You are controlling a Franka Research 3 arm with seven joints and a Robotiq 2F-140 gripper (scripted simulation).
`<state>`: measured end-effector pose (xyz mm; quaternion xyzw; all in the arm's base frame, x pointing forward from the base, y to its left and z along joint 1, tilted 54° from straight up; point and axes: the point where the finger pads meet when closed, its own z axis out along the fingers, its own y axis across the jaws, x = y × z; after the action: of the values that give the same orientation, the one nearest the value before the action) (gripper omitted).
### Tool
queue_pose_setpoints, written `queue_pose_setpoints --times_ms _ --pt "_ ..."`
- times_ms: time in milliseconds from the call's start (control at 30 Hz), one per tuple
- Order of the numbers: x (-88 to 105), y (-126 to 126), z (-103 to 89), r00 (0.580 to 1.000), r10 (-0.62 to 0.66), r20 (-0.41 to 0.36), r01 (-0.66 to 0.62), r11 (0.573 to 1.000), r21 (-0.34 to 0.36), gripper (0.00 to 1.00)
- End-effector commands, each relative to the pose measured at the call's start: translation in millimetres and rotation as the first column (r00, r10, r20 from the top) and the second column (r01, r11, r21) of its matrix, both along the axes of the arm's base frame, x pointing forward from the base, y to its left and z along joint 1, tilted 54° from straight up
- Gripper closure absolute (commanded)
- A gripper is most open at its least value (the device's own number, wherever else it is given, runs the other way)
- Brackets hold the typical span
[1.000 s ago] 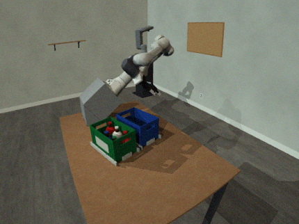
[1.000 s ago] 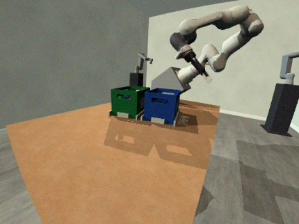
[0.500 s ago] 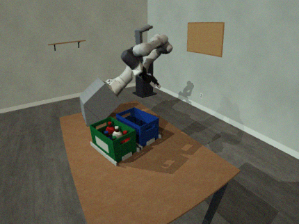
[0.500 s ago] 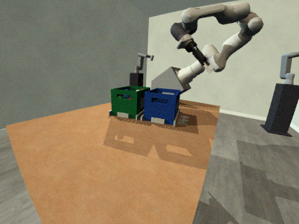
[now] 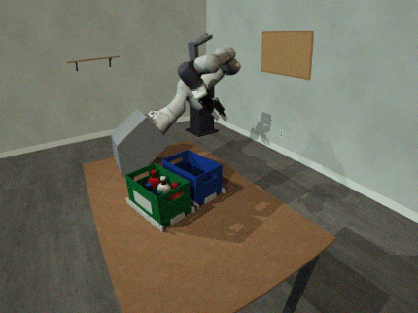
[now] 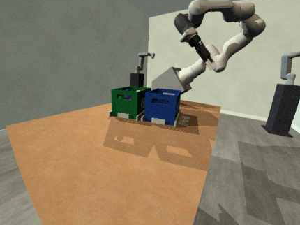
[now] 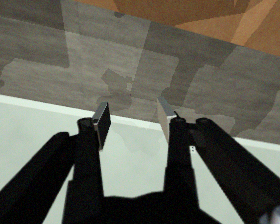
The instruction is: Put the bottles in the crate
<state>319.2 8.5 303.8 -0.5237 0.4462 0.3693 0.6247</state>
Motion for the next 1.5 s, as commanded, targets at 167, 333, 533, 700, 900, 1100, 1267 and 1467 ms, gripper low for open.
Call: queue_pose_setpoints --times_ms 167,333,533,700,900,1100,1267,1467 --pt "16.2 3 -7.9 0.991 0.075 0.113 -0.048 0.973 -0.227 0.62" --pt "30.1 2 -2.2 0.972 0.137 0.189 -0.062 0.931 -0.359 0.62" --pt "38.7 2 3.6 0.95 0.188 0.25 -0.055 0.888 -0.456 0.62" --pt "54.2 0 16.1 0.912 0.251 0.326 -0.025 0.825 -0.565 0.62" --pt "71.4 -1 34.6 0.858 0.317 0.403 0.033 0.751 -0.659 0.62" --pt "83.7 -2 50.3 0.823 0.353 0.444 0.075 0.708 -0.702 0.62" --pt "84.2 -2 50.9 0.823 0.353 0.444 0.075 0.708 -0.702 0.62" --pt "84.2 -2 50.9 0.823 0.353 0.444 0.075 0.708 -0.702 0.62"
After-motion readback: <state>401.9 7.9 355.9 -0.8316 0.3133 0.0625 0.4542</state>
